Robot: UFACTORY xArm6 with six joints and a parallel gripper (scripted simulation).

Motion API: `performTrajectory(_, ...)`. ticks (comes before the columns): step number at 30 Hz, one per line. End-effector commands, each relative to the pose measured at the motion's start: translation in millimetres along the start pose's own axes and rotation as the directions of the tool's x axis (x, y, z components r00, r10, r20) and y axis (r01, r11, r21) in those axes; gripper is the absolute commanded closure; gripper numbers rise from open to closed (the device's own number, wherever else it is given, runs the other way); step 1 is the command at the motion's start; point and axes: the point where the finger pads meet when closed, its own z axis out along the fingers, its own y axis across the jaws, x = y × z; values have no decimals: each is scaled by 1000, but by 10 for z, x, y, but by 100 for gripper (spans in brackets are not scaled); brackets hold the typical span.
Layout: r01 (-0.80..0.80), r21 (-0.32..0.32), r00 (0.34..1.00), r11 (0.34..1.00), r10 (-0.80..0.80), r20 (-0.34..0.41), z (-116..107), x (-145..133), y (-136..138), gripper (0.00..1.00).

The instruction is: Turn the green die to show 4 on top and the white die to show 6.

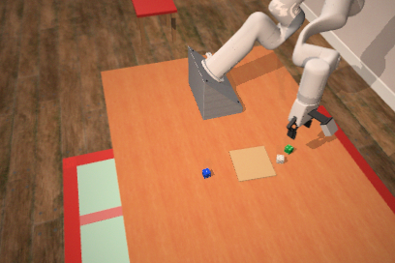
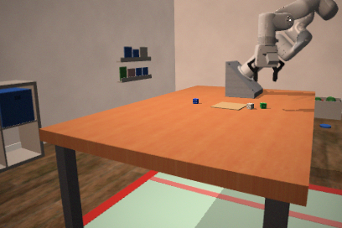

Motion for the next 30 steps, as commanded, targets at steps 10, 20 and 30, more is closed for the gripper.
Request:
performTrajectory(10,-44,1,999,999,44,7,1,14,-3,0)
performTrajectory(20,-332,1,943,943,332,7,75,-14,-2,0)
performTrajectory(30,-586,-1,810,810,586,7,147,-43,-2,0)
